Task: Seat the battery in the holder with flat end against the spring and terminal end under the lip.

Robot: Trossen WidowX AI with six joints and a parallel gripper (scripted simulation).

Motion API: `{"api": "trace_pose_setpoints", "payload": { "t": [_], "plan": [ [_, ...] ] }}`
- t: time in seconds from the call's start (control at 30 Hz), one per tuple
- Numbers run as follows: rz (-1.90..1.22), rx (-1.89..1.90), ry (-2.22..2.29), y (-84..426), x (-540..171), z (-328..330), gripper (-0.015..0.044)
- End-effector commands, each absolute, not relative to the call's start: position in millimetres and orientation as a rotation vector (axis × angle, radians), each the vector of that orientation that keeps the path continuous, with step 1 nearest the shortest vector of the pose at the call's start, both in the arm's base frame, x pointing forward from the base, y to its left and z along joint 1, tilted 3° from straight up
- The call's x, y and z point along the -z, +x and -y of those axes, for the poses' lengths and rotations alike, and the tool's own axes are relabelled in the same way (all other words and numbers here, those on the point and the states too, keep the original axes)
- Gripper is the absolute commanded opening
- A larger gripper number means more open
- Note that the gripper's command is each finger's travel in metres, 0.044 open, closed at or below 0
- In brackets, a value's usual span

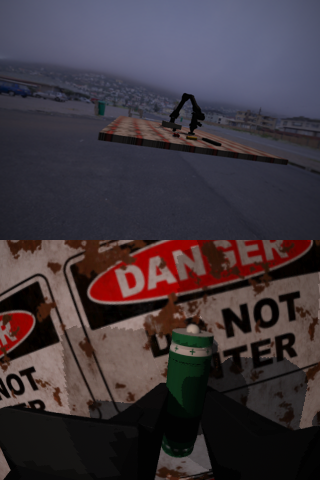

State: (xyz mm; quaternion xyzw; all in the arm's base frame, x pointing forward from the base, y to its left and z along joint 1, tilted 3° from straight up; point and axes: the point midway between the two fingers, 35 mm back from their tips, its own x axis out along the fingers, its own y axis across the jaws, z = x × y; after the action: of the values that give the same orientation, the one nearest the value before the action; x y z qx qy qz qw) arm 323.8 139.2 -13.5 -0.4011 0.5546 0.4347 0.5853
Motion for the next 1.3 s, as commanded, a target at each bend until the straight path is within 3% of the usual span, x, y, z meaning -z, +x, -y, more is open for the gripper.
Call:
{"api": "trace_pose_setpoints", "payload": {
  "t": [0.0,0.17,0.37,1.07,1.27],
  "plan": [
    [-1.292,-1.014,-0.933,324,12,-140,0.0058],
    [-1.292,-1.013,-0.933,324,-34,-137,0.0058],
    [-1.311,-0.977,-0.897,324,-37,-130,0.0058],
    [-1.563,0.188,0.269,285,-51,33,0.0058],
    [-1.559,0.247,0.328,282,-51,40,0.0058]
  ]
}}
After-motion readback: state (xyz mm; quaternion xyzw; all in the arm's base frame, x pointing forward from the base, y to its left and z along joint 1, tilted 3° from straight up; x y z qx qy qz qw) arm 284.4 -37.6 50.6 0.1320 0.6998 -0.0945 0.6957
